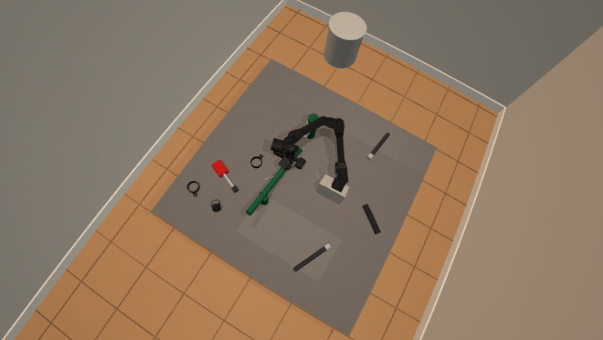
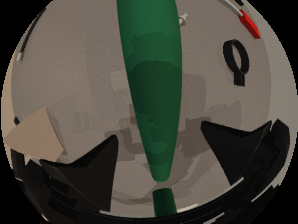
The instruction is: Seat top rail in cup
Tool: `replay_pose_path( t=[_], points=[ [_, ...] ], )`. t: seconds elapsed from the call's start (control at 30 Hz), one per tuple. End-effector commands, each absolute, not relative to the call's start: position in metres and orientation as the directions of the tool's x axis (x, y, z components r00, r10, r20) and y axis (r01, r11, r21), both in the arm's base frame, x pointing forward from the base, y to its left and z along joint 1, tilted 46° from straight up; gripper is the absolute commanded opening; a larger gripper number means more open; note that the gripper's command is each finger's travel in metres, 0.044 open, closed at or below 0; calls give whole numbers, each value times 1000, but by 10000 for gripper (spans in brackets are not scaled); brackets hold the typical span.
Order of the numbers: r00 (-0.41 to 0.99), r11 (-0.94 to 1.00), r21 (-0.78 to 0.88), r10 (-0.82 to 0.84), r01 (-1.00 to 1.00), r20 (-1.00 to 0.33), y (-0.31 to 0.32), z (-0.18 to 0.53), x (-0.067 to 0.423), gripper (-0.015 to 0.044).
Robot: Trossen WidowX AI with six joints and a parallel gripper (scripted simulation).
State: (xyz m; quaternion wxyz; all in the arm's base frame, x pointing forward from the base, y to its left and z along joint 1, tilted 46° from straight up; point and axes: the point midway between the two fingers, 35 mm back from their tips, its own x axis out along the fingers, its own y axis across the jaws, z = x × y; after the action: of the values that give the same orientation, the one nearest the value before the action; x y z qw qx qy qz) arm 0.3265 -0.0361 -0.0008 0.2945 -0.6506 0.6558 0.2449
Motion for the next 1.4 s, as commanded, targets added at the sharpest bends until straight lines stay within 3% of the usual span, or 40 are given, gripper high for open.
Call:
replay_pose_path(
  t=[0.0,0.37,0.77,0.93,1.07,1.37],
  points=[
    [18,31,-57,-713,-998,-701,-42,-6,325,440],
    [18,30,-57,-714,-998,-700,-53,-16,324,440],
    [18,30,-57,-714,-998,-700,-53,-16,324,125],
    [18,30,-57,-714,-998,-700,-53,-16,324,92],
    [18,30,-57,-714,-998,-700,-50,-14,324,0],
    [-8,50,-44,-745,-998,-667,-40,-5,322,0]
  ],
)
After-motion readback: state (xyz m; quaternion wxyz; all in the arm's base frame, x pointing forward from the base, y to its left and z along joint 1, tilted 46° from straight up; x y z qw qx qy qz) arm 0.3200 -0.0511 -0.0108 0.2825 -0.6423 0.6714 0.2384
